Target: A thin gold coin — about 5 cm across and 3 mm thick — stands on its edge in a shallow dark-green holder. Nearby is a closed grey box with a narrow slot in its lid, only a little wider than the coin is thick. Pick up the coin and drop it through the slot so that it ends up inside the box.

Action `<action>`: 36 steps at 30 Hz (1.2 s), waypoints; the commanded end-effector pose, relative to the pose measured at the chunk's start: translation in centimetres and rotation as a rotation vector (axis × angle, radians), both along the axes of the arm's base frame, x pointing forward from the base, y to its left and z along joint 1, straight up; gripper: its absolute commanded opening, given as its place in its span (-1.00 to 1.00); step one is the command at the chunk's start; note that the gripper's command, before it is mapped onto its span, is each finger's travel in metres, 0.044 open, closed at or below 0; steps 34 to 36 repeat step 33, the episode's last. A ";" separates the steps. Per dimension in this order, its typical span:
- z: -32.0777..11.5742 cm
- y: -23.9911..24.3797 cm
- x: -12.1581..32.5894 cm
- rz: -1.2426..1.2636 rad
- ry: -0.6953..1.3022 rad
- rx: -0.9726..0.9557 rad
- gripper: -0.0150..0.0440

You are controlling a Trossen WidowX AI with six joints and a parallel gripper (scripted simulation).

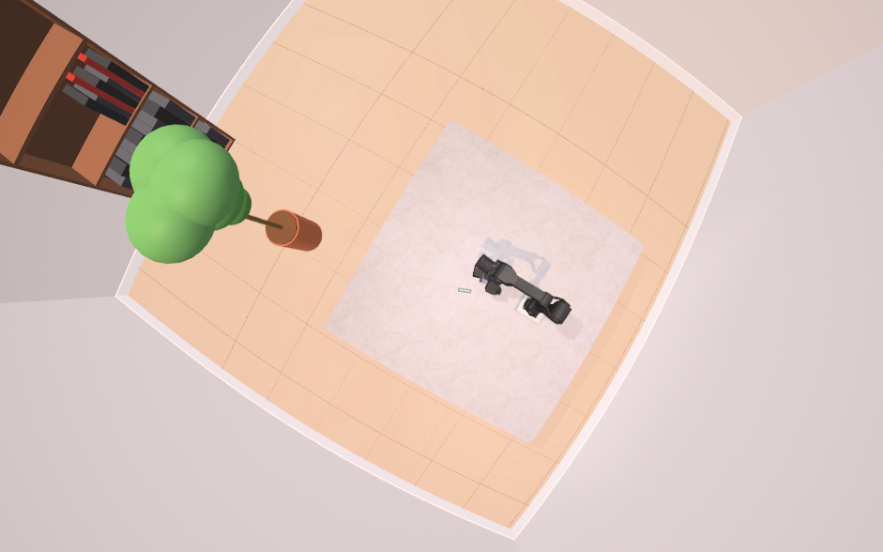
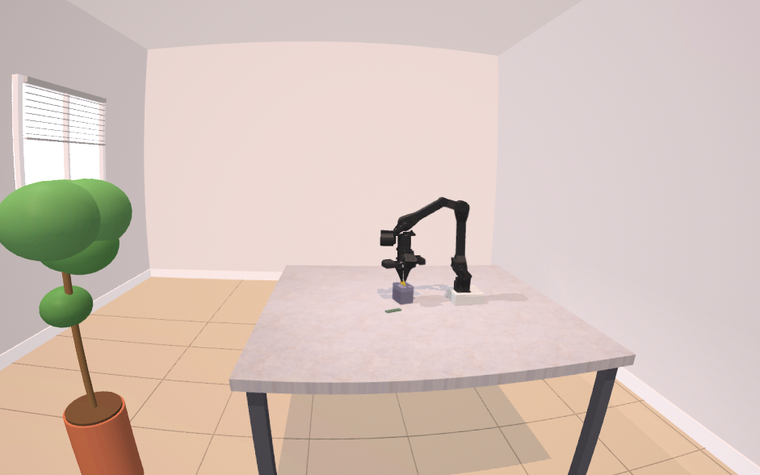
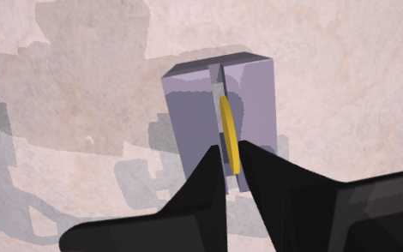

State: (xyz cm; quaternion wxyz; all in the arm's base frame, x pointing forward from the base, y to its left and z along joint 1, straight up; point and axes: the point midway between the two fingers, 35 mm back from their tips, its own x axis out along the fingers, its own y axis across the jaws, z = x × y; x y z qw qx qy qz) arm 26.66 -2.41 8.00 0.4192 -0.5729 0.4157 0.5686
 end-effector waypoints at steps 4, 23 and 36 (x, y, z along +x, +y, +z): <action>0.0 0.0 0.0 0.000 -0.001 0.000 0.05; 5.1 0.0 -0.3 0.000 0.009 0.001 1.00; 6.1 0.0 -0.4 0.000 0.011 0.001 1.00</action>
